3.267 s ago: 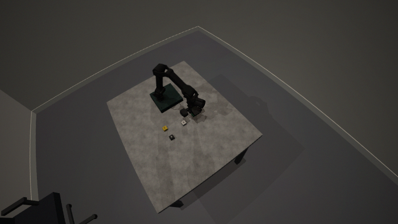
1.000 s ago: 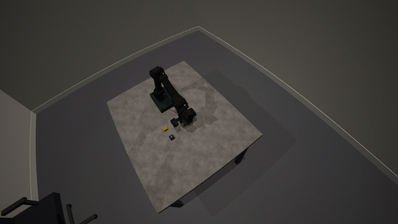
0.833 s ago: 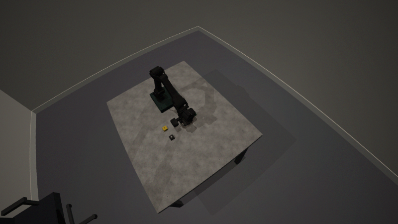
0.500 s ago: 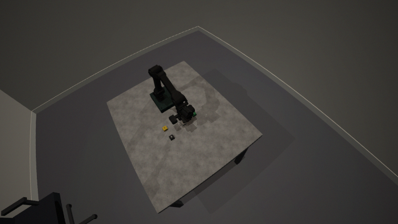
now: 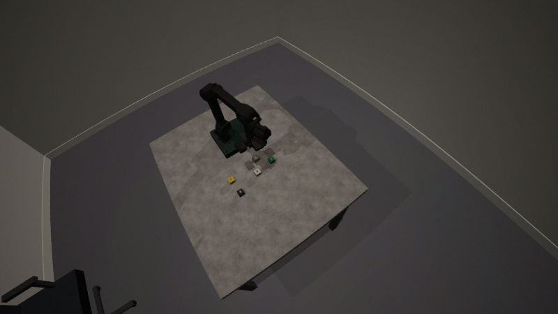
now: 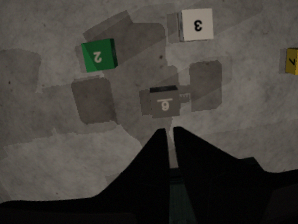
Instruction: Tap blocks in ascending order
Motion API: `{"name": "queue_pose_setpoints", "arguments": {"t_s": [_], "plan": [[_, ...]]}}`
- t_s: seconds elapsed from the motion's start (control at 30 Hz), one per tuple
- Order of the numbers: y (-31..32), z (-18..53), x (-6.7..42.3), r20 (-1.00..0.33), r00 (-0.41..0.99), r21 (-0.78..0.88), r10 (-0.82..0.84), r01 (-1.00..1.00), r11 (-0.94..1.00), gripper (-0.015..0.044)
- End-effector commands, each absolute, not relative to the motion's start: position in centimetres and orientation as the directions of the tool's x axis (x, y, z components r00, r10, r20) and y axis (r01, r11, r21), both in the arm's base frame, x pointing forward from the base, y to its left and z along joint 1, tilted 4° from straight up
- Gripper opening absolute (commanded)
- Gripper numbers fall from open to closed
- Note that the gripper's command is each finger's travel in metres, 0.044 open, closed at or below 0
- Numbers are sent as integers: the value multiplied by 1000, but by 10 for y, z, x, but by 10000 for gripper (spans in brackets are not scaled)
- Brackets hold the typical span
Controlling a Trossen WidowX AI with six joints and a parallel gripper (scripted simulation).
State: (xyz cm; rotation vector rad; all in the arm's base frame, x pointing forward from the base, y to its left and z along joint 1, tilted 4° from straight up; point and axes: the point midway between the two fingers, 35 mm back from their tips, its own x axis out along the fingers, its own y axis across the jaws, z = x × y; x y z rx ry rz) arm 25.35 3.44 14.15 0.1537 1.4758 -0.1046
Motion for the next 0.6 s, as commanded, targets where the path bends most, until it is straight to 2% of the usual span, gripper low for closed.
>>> {"name": "queue_pose_setpoints", "arguments": {"t_s": [0.0,0.1,0.27,0.57], "plan": [[40,139,240,-995,99,35,17,178,983,20],[40,129,242,-995,99,35,17,178,983,20],[41,61,248,-995,99,35,17,178,983,20],[41,55,248,-995,98,34,17,178,983,20]]}}
